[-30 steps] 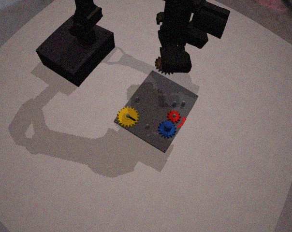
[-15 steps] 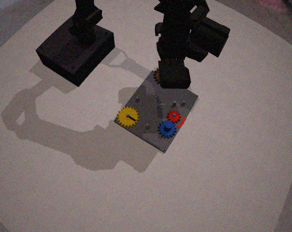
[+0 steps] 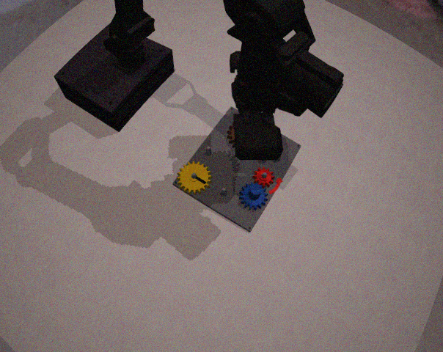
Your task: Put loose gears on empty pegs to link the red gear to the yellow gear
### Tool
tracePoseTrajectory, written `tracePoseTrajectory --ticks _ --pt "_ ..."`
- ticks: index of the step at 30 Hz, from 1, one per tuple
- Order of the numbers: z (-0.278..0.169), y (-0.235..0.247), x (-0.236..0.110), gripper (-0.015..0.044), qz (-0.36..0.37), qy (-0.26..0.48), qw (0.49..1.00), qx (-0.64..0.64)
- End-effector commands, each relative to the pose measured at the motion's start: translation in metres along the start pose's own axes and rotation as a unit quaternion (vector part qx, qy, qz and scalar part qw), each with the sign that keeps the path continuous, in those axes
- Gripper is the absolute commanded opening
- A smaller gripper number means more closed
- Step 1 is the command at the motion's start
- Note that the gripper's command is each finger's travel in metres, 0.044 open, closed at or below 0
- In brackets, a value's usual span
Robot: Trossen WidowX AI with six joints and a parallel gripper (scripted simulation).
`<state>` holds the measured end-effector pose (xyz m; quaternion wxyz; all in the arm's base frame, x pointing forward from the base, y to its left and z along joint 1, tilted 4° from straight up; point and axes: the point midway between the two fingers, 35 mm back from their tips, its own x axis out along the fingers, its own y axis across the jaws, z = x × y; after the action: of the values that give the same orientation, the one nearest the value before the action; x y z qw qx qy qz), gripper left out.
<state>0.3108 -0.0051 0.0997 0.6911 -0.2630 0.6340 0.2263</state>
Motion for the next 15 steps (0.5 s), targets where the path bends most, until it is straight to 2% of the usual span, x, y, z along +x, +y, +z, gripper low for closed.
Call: tracePoseTrajectory --ticks 1,15 --pt "-0.003 -0.009 0.002 0.0000 -0.001 -0.002 1.000 0.003" --pt "-0.017 -0.039 0.014 0.0000 -0.003 -0.003 1.000 -0.002"
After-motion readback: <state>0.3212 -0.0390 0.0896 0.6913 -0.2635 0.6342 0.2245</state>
